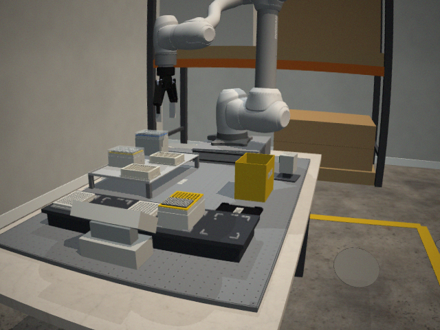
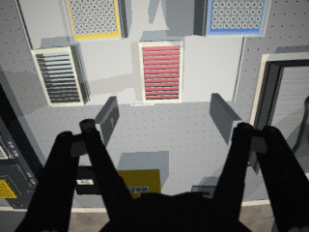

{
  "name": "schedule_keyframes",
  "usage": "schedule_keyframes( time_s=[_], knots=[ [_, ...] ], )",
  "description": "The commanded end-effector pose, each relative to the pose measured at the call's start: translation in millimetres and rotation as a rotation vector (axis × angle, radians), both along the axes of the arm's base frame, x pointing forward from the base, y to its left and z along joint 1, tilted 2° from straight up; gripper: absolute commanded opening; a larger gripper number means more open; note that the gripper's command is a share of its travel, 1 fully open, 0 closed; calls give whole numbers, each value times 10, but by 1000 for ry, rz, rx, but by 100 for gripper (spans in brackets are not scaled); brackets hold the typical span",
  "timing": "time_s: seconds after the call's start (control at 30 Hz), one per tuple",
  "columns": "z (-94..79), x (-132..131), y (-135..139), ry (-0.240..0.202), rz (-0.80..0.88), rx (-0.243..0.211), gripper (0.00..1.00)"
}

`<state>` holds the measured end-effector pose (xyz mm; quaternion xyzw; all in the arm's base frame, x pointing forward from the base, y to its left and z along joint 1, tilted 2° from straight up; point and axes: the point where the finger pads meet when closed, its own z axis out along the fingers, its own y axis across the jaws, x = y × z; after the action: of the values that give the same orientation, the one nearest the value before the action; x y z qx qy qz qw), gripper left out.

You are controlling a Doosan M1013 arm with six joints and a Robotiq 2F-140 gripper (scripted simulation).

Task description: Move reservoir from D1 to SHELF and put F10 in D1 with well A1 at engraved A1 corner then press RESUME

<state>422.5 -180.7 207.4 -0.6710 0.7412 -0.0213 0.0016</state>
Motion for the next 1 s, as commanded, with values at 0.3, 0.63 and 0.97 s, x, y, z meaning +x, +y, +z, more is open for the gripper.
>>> schedule_keyframes(
  time_s=[0.3,0.63,0.97],
  knots=[
    [-177,5,-5,0,0,0,77],
    [-343,10,-10,0,0,0,77],
    [-476,14,-14,0,0,0,77]
  ],
)
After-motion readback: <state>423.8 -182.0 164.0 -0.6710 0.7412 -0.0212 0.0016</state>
